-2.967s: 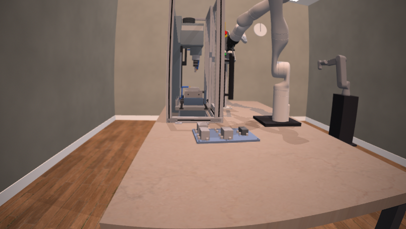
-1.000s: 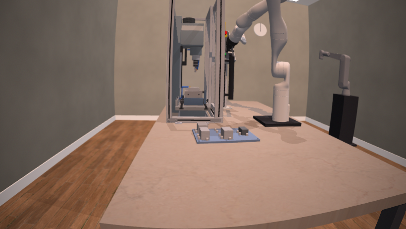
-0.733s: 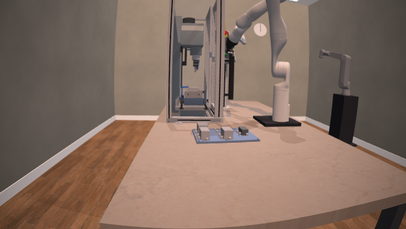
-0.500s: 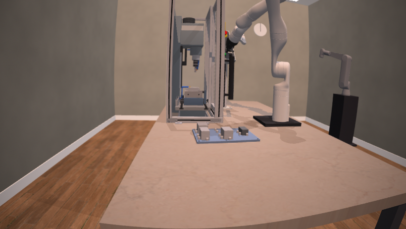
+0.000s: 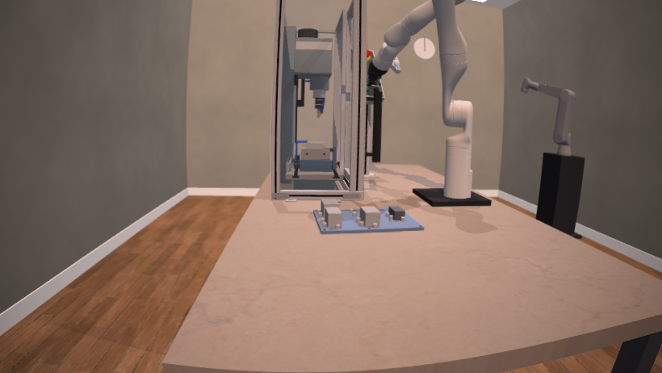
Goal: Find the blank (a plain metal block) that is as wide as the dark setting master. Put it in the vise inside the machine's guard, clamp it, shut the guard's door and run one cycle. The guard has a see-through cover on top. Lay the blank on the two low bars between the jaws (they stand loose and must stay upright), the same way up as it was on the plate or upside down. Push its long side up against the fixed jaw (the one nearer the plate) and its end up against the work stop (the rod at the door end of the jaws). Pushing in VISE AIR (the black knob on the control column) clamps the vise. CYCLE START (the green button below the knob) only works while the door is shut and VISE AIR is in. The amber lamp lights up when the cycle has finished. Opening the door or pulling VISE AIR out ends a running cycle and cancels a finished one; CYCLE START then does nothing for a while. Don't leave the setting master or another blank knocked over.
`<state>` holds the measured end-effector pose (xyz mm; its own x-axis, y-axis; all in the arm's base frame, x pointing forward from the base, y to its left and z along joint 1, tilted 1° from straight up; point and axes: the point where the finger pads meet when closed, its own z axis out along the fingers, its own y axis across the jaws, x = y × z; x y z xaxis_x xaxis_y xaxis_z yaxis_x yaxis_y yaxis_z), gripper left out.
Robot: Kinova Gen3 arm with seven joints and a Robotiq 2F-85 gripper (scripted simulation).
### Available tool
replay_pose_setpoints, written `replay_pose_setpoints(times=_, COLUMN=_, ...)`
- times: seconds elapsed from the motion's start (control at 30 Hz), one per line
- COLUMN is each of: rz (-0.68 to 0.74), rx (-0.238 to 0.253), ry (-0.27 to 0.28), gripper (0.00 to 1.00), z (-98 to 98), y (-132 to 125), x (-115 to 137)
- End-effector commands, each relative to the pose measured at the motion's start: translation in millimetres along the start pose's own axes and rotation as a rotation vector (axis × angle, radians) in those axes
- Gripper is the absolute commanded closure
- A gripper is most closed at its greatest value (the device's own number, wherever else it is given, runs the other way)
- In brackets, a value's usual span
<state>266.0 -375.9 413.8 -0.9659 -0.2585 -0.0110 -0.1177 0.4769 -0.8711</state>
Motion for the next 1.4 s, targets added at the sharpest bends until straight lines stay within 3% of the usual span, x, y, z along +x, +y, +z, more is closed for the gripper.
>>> replay_pose_setpoints(times=0.0, rz=0.000, rx=0.001, ry=0.000, gripper=0.90, z=-0.1, y=-1, x=0)
replay_pose_setpoints(times=1.37, rz=0.000, rx=0.001, ry=0.000, gripper=0.90, z=11.9, y=-1, x=0)
